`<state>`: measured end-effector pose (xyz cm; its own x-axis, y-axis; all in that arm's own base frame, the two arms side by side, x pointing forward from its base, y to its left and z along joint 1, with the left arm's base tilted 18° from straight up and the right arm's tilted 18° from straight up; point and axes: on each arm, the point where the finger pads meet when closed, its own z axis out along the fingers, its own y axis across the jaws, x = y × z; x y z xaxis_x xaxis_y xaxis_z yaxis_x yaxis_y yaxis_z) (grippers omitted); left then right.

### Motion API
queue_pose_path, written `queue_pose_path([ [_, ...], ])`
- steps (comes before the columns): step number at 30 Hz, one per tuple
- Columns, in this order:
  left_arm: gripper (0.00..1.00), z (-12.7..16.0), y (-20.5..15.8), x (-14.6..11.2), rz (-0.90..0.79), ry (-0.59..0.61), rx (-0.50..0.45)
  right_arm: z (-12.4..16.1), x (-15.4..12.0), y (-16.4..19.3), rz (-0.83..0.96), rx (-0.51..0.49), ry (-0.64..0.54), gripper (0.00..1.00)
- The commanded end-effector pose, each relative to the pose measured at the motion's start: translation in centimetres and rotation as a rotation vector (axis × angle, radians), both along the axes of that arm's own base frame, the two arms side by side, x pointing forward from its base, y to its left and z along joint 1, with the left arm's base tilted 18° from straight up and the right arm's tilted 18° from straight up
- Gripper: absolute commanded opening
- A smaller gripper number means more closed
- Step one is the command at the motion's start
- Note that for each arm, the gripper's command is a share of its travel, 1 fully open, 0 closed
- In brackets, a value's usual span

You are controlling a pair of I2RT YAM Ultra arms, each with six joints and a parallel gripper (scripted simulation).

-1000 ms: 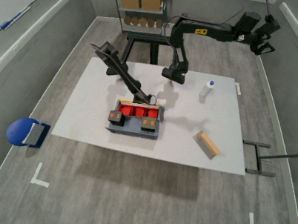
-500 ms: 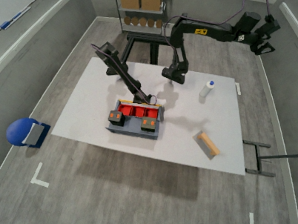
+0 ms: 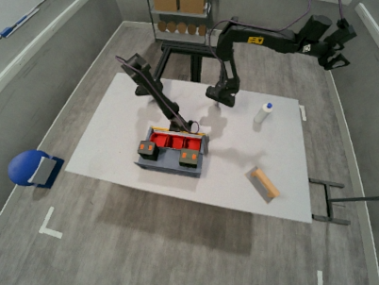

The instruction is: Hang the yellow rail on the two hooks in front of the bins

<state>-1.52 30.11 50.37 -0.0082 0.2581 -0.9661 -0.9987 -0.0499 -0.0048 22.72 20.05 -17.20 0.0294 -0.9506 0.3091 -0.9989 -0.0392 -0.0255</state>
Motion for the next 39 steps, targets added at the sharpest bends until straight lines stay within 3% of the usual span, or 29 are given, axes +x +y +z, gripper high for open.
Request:
queue_pose_path([
  [1, 1.0, 1.41, -1.36, -0.25, 0.008, 0.008, 0.052, 0.2, 0.11, 0.3, 0.017, 0.01, -0.009, 0.0],
  [39, 1.0, 1.41, -1.36, -0.25, 0.008, 0.008, 0.052, -0.07, 0.04, 0.1, 0.016, 0.008, -0.008, 0.0],
])
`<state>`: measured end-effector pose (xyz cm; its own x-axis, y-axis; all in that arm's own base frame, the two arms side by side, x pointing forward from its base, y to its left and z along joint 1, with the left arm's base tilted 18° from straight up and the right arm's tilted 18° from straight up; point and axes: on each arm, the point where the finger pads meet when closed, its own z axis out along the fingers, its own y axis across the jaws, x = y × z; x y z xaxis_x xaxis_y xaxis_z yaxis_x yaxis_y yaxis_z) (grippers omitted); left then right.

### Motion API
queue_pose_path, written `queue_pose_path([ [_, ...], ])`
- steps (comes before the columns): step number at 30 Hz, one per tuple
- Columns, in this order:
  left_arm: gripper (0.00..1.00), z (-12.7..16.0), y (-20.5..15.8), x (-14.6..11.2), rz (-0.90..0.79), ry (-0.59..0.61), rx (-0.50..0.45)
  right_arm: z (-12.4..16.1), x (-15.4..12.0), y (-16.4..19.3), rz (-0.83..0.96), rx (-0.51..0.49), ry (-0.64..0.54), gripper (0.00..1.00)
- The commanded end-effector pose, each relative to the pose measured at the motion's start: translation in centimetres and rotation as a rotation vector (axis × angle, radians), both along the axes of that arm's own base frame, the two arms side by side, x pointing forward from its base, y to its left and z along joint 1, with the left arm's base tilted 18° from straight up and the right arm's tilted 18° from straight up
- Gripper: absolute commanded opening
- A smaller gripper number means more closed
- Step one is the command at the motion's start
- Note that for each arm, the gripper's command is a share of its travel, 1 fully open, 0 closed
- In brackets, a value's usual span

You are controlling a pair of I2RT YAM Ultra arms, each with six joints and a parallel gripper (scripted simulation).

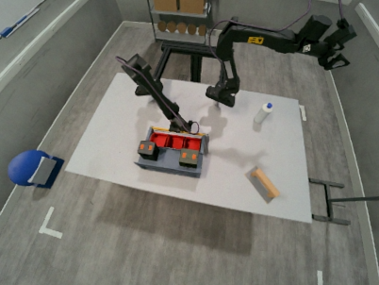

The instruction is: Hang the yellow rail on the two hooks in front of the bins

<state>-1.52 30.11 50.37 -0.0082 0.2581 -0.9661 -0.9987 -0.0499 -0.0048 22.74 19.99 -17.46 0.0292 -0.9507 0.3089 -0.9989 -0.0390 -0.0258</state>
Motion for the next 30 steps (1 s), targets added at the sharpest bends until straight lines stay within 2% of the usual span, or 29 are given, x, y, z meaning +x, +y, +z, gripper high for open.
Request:
queue_pose_path([
  [1, 1.0, 1.4, -1.4, -0.3, 0.008, 0.008, 0.052, 0.1, 0.0, 0.1, 0.016, 0.006, -0.006, 0.0],
  [30, 1.0, 1.4, -1.4, -0.3, 0.008, 0.008, 0.052, 0.6, 0.5, 1.0, -0.002, 0.032, -0.023, 0.0],
])
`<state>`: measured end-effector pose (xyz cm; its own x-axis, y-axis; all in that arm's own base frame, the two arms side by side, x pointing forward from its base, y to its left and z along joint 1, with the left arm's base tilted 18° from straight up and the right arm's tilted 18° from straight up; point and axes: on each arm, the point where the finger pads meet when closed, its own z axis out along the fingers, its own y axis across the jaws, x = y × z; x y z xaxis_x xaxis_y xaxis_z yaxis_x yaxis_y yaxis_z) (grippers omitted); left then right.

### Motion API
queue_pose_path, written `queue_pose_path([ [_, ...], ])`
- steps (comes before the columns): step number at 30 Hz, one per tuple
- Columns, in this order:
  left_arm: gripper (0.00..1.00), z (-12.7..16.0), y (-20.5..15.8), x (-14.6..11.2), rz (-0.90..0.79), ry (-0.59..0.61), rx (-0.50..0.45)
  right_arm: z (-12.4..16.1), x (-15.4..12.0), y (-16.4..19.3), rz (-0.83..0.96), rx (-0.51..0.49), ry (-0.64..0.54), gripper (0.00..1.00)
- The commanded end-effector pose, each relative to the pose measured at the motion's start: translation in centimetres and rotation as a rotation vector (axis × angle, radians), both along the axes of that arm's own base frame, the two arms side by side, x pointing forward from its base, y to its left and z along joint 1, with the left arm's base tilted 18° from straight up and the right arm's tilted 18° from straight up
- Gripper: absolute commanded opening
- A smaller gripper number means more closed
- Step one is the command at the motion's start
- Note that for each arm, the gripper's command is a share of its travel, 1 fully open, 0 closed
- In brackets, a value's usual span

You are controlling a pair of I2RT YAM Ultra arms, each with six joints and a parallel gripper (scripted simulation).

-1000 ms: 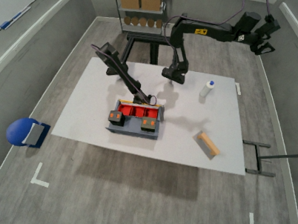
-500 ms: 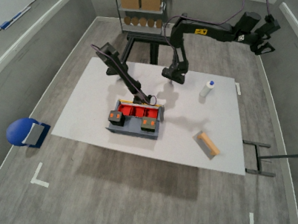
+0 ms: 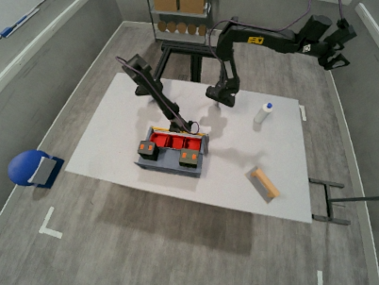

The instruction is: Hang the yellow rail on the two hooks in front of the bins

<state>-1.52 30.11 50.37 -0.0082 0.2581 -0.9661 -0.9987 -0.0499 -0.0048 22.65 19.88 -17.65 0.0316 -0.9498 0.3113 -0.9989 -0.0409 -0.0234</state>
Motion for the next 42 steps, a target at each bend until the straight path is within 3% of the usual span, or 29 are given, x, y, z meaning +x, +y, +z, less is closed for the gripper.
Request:
queue_pose_path([
  [1, 1.0, 1.41, -1.36, -0.25, 0.008, 0.008, 0.052, 0.75, 0.57, 1.16, -0.003, 0.035, -0.025, 0.0],
  [42, 1.0, 1.41, -1.36, -0.25, 0.008, 0.008, 0.052, 1.11, 1.32, 1.67, -0.01, 0.042, -0.034, 0.0],
])
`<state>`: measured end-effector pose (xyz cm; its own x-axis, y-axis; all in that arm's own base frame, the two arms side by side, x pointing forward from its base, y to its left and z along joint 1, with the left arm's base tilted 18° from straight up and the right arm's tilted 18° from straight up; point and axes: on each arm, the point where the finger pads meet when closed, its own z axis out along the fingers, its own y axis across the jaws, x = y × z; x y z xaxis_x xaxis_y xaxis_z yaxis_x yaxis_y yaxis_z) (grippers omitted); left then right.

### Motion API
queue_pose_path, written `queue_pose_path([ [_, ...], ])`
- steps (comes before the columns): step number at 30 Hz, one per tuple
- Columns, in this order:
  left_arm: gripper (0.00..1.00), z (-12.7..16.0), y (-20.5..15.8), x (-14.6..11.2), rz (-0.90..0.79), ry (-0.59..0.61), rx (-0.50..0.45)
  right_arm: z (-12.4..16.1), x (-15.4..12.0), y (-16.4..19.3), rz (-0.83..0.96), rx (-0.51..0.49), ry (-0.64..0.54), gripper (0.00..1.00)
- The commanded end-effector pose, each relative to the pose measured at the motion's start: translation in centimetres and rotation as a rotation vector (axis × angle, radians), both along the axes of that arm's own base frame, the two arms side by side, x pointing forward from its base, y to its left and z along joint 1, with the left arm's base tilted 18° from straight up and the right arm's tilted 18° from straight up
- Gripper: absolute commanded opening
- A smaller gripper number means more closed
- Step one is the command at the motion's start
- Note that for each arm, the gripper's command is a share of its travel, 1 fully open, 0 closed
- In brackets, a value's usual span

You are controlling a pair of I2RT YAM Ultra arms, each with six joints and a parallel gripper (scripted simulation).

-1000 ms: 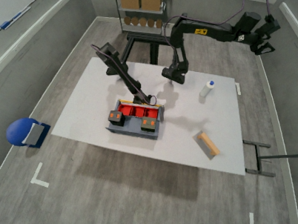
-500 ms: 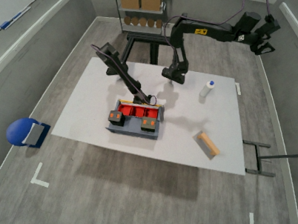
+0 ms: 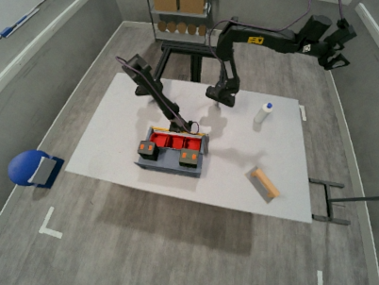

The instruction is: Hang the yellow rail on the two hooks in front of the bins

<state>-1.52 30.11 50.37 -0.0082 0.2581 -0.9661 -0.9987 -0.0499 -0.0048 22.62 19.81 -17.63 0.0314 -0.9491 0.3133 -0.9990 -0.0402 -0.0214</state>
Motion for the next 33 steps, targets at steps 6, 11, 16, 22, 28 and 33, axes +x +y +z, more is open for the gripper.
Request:
queue_pose_path([
  [6, 1.0, 1.41, -1.36, -0.25, 0.008, 0.008, 0.052, 1.11, 1.32, 1.9, -0.004, 0.046, -0.037, 0.0],
  [11, 1.0, 1.41, -1.36, -0.25, 0.008, 0.008, 0.052, 1.13, 1.34, 1.96, -0.003, 0.046, -0.037, 0.0],
  [16, 1.0, 1.41, -1.36, -0.25, 0.008, 0.008, 0.052, 1.15, 1.36, 2.02, -0.001, 0.047, -0.038, 0.0],
  [22, 1.0, 1.41, -1.36, -0.25, 0.008, 0.008, 0.052, 1.16, 1.38, 2.08, 0.0, 0.048, -0.039, 0.0],
  [28, 1.0, 1.41, -1.36, -0.25, 0.008, 0.008, 0.052, 1.18, 1.42, 2.16, 0.002, 0.049, -0.04, 0.0],
  [33, 1.0, 1.41, -1.36, -0.25, 0.008, 0.008, 0.052, 1.2, 1.45, 2.24, 0.003, 0.05, -0.041, 0.0],
])
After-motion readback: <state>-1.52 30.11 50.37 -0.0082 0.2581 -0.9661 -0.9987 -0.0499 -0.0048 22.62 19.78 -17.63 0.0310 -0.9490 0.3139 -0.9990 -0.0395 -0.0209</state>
